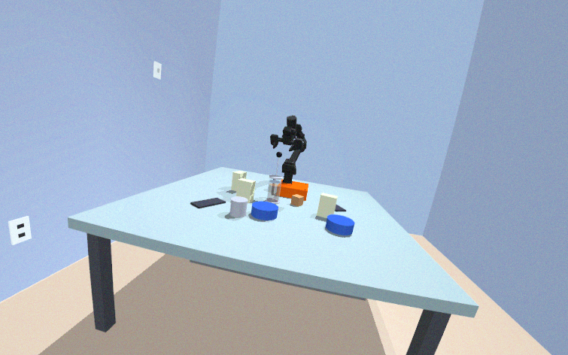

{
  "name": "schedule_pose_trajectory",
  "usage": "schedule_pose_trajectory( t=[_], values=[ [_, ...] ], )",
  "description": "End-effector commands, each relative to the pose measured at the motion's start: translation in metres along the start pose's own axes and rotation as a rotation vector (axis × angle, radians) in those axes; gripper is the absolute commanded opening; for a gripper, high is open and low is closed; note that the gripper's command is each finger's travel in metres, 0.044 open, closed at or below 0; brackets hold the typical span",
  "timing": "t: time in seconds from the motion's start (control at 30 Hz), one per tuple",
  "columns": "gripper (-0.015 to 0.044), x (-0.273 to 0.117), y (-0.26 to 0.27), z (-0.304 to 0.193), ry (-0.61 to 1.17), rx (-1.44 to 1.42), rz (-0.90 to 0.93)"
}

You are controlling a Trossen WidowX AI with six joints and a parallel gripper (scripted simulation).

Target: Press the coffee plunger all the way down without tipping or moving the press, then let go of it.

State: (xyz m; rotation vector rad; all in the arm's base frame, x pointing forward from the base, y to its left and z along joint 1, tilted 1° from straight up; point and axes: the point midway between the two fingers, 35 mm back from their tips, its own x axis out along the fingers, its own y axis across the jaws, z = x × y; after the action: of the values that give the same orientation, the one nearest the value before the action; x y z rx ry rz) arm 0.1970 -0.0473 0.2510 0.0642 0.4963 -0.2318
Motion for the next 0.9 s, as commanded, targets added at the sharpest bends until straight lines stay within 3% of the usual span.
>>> schedule_pose_trajectory(
  t=[0.0,0.87],
  values=[
    [0.044,0.004,0.001,-0.005,-0.011,-0.008,0.01],
    [0.044,0.043,0.002,-0.004,-0.013,-0.009,0.012]
  ],
)
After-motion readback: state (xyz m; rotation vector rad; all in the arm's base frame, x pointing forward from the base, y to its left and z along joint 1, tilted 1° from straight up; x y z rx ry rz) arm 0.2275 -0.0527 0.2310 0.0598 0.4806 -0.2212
